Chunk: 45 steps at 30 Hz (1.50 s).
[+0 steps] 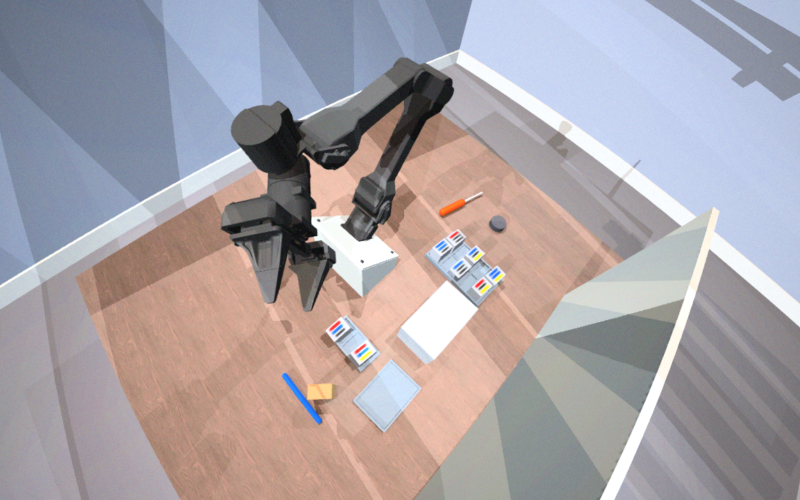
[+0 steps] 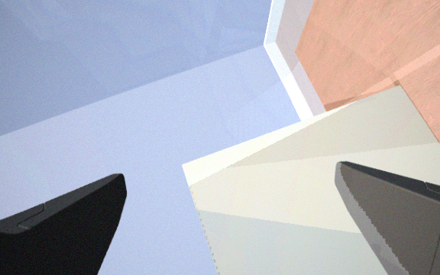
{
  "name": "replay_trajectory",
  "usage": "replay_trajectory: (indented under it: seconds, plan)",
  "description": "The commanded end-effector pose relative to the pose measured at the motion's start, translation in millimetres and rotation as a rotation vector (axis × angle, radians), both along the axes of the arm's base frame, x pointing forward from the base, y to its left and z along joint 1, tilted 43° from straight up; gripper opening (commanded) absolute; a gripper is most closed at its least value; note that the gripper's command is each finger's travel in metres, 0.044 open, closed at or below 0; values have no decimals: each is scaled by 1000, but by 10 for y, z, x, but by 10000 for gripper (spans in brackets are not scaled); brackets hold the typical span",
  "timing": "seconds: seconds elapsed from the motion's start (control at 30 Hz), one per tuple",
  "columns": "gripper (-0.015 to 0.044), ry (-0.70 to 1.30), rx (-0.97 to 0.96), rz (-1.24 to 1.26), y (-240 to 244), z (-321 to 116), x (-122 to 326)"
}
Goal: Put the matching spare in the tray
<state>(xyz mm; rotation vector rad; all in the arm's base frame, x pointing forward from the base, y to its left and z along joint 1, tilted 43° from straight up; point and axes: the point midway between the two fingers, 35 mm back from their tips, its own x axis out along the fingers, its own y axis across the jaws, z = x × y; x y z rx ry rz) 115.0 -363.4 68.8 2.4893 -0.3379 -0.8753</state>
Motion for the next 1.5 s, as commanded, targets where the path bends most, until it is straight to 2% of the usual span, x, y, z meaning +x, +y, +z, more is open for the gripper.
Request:
replay_trajectory:
  seconds: [0.0, 0.33, 0.63, 0.97, 1.27, 1.47]
  plan:
    - [440, 160, -132, 378, 146, -63, 699]
    - [440, 280, -363, 934, 589, -75, 1502]
    - [440, 279, -565, 1430, 1130, -69, 2023]
    - [440, 131, -787, 1958, 1820, 25, 2399]
    - [440, -143, -972, 2384, 2484, 166, 2570]
    - [440, -195, -998, 2440, 2583, 191, 2583]
